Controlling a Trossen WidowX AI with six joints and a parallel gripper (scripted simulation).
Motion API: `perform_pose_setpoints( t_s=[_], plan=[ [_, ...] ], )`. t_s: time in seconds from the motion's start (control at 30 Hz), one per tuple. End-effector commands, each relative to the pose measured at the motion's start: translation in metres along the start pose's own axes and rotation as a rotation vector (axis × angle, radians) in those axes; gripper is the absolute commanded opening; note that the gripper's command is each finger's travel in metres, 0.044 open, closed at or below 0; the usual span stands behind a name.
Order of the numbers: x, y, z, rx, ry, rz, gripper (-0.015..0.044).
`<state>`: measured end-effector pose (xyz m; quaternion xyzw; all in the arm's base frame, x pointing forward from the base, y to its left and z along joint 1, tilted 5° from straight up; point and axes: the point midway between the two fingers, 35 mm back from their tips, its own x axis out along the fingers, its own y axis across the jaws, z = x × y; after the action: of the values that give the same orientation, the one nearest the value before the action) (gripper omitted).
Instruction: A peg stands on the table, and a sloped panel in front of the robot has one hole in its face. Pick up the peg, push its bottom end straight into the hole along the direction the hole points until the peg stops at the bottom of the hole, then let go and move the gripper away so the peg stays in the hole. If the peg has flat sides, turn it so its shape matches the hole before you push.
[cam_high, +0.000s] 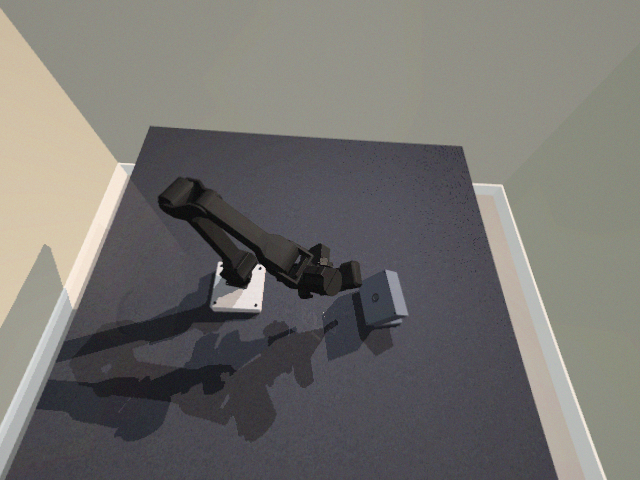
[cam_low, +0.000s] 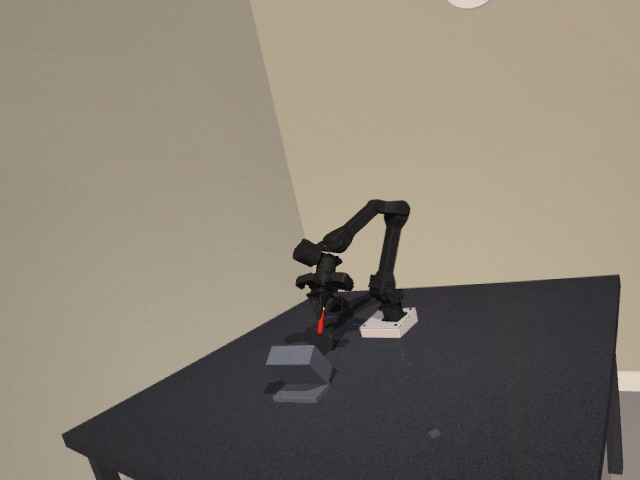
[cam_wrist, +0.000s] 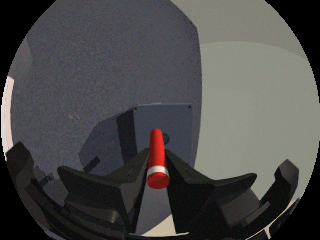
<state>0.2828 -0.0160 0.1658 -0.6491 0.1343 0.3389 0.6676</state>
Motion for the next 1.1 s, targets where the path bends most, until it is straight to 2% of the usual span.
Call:
perform_pose_setpoints(
  t_s=[0.0, 0.4, 1.07],
  plan=[
    [-0.003, 0.002, -0.003, 0.022, 0.006, -0.019, 0.0000],
    [-0.008, 0.003, -0.011, 0.062, 0.026, -0.064, 0.0000],
    [0.015, -0.002, -0.022, 0.091, 0.045, -0.101, 0.0000]
  ],
)
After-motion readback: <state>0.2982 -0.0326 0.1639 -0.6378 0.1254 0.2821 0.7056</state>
